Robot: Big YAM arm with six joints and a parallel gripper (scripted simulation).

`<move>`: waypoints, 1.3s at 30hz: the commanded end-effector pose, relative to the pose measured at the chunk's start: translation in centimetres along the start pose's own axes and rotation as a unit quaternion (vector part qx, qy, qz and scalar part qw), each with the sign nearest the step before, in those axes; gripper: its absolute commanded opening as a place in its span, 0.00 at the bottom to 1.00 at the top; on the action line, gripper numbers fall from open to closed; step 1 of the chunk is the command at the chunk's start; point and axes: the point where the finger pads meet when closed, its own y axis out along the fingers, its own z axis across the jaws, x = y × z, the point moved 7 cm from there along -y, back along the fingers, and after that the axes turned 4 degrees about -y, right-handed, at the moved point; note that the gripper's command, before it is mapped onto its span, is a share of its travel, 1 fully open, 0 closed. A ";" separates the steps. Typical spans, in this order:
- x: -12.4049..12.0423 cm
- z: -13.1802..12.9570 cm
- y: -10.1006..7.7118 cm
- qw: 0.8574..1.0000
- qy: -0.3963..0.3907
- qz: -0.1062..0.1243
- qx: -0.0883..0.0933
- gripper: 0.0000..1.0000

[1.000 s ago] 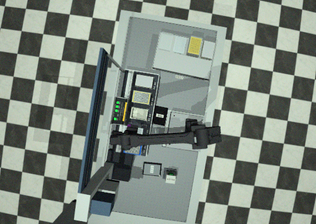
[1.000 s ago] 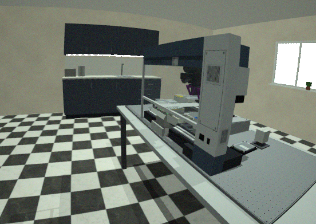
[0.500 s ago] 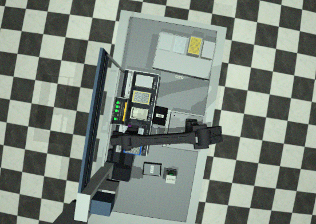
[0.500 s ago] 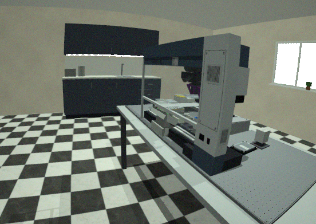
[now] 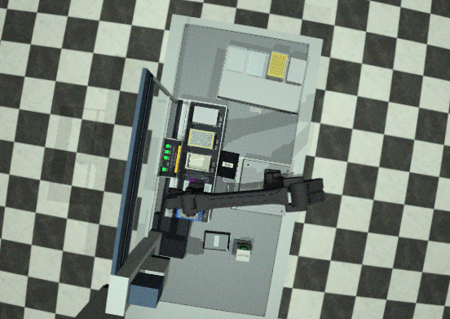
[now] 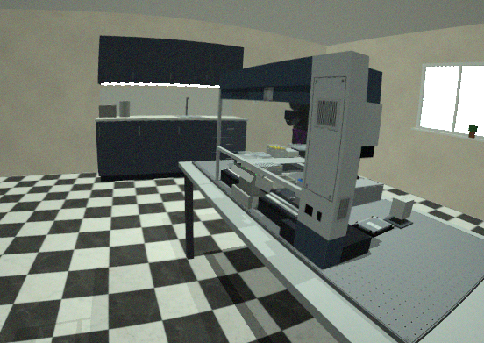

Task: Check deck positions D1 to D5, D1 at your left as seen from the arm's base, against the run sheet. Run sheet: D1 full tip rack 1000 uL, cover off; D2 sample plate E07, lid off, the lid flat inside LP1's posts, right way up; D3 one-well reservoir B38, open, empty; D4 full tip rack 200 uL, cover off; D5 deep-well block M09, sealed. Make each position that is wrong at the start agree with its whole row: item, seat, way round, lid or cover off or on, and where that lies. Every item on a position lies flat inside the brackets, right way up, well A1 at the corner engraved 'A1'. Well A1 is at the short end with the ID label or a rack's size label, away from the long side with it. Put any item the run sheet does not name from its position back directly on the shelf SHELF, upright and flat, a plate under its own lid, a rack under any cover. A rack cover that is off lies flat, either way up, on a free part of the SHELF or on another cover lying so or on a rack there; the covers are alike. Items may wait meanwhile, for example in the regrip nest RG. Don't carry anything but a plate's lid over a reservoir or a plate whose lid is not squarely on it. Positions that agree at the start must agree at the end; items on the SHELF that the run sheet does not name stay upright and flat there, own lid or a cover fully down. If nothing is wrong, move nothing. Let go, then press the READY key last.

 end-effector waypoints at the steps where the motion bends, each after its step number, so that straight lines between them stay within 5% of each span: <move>1: -0.8 0.4 -1.2 1.000 0.001 -0.015 0.004 0.00; 8: -1.7 0.3 -0.3 1.000 0.005 -0.001 0.001 0.00; 39: -8.8 0.9 -0.8 1.000 0.001 -0.008 0.003 0.00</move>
